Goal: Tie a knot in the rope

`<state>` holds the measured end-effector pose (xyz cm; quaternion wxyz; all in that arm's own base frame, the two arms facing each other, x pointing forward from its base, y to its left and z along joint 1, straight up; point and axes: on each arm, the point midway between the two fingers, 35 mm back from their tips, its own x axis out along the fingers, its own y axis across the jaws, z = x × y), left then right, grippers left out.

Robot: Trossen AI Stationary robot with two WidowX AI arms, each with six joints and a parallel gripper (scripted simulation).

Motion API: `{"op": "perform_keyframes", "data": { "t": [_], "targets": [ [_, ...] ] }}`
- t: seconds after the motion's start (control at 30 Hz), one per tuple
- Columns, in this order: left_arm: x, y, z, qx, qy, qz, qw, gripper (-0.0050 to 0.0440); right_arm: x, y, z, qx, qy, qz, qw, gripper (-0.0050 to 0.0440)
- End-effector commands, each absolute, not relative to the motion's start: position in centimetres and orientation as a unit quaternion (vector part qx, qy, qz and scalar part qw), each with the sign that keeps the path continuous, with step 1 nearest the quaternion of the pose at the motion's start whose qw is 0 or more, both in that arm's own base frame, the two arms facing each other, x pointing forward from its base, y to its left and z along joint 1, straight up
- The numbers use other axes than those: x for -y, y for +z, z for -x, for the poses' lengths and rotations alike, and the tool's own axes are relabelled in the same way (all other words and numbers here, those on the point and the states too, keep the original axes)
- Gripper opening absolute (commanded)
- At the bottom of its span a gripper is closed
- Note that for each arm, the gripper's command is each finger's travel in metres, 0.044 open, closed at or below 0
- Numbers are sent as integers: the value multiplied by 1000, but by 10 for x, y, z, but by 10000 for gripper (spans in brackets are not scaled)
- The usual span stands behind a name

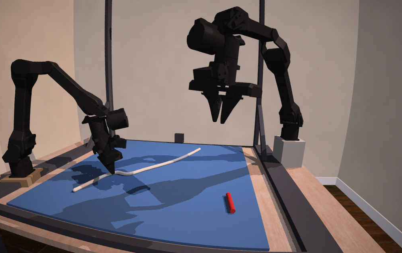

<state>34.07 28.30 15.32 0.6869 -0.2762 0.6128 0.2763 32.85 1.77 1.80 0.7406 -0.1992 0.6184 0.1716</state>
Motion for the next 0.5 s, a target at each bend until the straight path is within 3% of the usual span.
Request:
{"op": "perform_keyframes", "data": {
  "t": [0.0,0.47],
  "targets": [
    [-283,170,-341,-596,281,275,700,100,-23,24,-333,-611,172,199,747,45],
    [-283,170,-341,-596,281,275,700,100,-43,24,-336,-610,176,195,747,45]
  ]
}}
